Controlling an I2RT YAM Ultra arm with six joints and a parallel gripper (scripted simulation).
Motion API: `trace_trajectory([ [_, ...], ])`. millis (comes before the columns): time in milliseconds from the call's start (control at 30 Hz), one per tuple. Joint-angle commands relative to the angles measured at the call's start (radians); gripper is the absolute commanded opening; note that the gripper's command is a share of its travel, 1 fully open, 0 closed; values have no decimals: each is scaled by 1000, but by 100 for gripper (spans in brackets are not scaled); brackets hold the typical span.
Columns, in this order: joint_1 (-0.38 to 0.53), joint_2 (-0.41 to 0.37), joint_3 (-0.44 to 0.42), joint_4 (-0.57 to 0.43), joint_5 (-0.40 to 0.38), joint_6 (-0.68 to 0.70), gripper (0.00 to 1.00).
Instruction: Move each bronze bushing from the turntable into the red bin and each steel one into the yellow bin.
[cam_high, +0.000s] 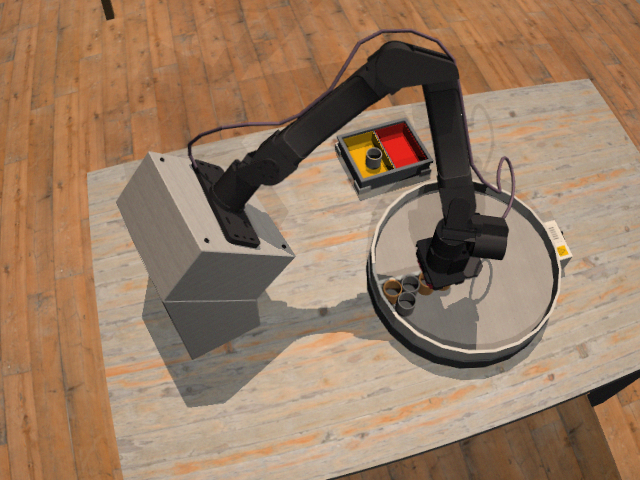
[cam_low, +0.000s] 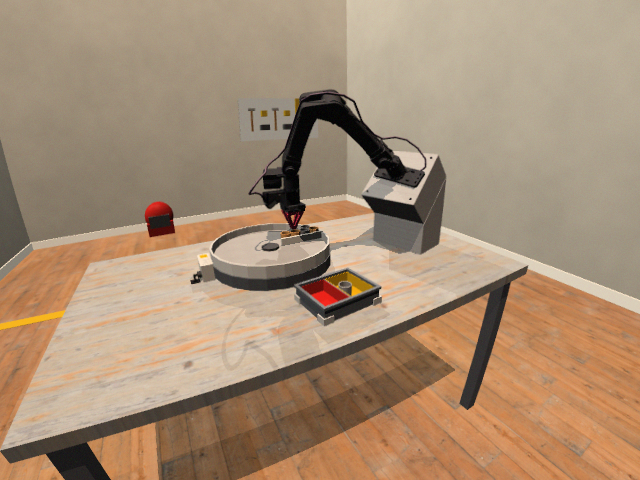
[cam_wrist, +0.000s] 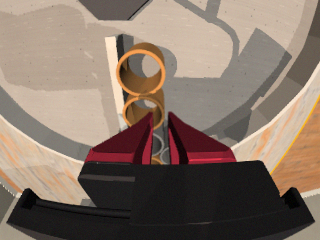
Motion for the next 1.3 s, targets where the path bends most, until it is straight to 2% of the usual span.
trace_trajectory([
  [0, -9, -24, 13, 0, 7, 5, 14],
  [367, -7, -27, 3, 5, 7, 6, 14],
  [467, -3, -27, -22, 16, 9, 7, 14],
  [1267, -2, -28, -5, 8, 8, 7, 14],
])
